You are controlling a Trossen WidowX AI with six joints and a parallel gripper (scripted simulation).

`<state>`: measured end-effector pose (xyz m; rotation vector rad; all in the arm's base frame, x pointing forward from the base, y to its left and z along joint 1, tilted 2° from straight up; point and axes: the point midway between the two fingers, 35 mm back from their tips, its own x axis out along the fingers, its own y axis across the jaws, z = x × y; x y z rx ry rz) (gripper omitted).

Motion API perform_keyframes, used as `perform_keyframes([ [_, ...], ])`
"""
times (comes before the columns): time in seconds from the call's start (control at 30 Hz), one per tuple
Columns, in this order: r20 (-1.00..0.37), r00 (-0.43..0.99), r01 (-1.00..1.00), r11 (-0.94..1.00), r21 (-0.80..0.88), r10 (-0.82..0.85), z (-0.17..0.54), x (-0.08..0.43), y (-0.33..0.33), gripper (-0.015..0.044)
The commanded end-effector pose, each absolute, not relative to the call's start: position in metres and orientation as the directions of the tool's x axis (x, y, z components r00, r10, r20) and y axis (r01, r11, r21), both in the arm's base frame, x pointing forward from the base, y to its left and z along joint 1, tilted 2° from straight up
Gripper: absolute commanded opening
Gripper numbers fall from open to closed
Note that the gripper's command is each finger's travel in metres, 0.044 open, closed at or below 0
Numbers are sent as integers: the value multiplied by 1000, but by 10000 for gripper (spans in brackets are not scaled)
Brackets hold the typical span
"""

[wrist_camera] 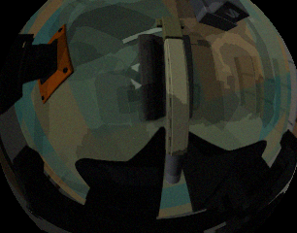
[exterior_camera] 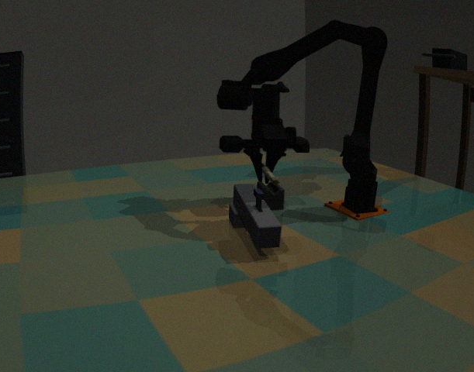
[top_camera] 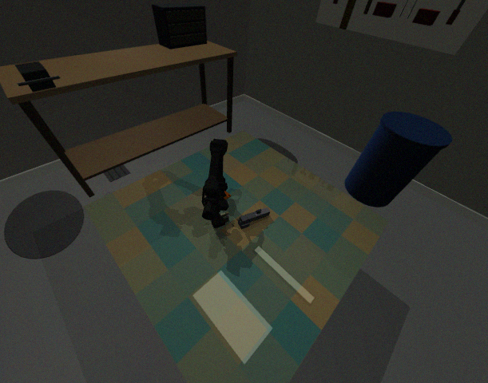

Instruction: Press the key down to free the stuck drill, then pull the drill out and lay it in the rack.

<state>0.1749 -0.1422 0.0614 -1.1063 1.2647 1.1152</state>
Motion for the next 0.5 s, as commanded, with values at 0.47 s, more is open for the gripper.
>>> perform_keyframes([
  [0.47,-1000,-7,-992,126,9,10,45,176,-143,0],
])
